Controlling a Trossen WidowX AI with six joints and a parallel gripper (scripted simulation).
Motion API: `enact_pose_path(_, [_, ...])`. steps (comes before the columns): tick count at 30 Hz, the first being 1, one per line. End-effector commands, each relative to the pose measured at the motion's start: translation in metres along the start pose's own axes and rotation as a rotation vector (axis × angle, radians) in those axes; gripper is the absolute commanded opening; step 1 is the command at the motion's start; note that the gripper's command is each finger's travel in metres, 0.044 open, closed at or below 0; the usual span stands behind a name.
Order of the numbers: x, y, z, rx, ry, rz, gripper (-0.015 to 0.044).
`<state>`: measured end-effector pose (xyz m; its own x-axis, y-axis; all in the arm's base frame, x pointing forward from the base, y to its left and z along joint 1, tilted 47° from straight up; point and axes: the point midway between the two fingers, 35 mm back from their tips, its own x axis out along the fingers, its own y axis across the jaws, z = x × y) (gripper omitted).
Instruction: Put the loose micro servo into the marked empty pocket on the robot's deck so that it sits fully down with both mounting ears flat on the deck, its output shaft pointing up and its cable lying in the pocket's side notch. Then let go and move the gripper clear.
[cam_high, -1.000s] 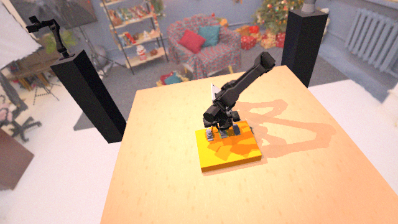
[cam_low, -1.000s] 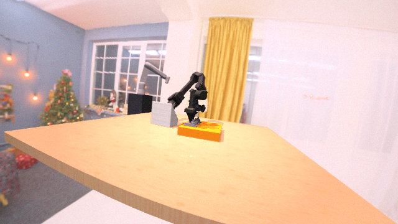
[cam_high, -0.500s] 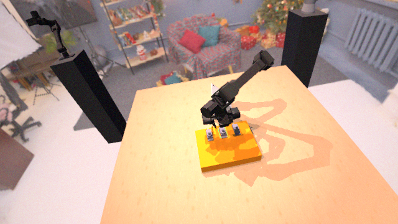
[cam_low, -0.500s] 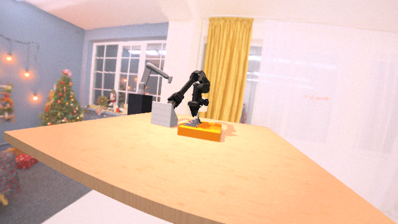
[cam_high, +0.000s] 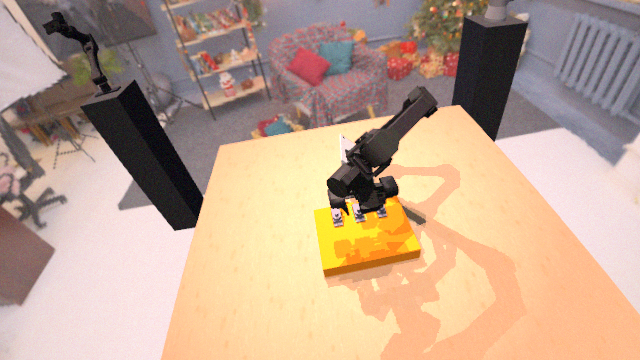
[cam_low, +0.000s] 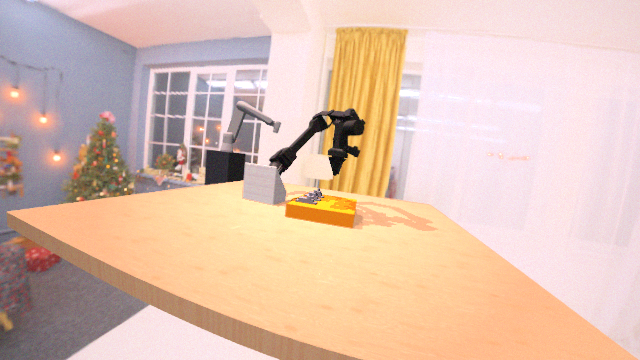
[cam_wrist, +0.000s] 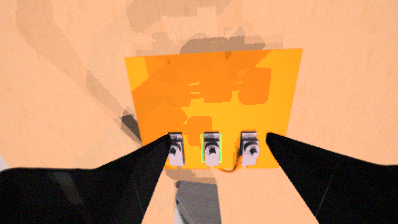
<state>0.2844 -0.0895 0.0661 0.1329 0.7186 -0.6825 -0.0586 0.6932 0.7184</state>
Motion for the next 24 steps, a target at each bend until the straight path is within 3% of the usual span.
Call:
enact_pose_path(1, [-0.028,-0.001,-0.005,-0.004,-0.005,-0.006,0.0440])
enact_pose_path(24, [-0.040,-0.001,-0.008,-0.007,-0.007,-0.007,0.0440])
